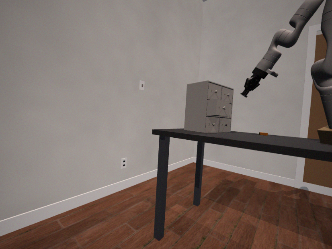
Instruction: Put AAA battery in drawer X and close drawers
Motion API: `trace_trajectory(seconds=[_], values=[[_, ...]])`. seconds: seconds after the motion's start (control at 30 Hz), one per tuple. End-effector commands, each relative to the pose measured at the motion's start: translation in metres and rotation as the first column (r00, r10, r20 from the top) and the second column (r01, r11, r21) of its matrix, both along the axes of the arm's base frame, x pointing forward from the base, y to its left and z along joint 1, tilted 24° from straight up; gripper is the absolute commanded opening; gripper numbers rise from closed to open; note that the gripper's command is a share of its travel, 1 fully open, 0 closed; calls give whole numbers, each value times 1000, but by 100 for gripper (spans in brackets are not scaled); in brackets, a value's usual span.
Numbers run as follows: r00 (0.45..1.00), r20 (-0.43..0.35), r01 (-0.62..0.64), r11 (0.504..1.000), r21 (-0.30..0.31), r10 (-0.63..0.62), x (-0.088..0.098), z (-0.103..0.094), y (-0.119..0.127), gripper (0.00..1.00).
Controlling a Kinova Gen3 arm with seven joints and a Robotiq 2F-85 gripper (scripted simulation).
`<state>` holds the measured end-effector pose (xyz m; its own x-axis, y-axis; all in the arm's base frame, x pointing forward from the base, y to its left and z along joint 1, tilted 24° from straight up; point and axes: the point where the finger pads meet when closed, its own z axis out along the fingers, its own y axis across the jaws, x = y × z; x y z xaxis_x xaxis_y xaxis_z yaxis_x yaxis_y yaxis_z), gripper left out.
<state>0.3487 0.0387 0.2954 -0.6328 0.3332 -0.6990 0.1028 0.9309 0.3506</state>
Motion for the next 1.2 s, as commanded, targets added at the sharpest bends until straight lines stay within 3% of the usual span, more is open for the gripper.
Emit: trace_trajectory(seconds=[0.0, 0.53, 1.17], values=[[1000, 1, 2, 1000, 0, -2, 1, 0, -1, 5], [1000, 1, 2, 1000, 0, -2, 13, 3, -3, 5], [1000, 1, 2, 1000, 0, -2, 52, 12, -11, 5]])
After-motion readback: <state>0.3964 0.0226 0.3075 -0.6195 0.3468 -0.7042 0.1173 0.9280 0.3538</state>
